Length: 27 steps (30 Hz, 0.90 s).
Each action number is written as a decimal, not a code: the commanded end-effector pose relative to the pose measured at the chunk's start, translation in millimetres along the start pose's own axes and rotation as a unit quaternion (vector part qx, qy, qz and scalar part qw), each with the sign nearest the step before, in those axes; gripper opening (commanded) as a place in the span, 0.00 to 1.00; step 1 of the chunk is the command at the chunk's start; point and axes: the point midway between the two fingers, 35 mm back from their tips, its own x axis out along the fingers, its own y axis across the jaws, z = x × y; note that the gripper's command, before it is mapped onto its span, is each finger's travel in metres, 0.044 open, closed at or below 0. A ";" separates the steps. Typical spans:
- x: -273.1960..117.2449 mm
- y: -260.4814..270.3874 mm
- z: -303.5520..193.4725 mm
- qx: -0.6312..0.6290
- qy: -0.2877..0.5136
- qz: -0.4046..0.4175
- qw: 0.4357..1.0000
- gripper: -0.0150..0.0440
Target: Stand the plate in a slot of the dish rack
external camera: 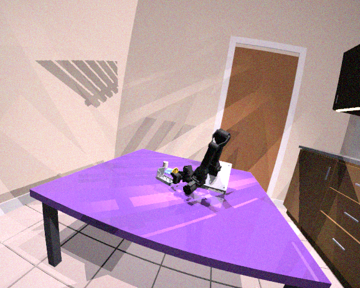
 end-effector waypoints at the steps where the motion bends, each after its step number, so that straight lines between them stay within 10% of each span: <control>1: 4.5 -0.5 -8.2 -0.005 0.000 -0.001 1.000 0.25; 27: 31.4 -1.2 -39.6 0.004 -0.004 0.000 1.000 0.25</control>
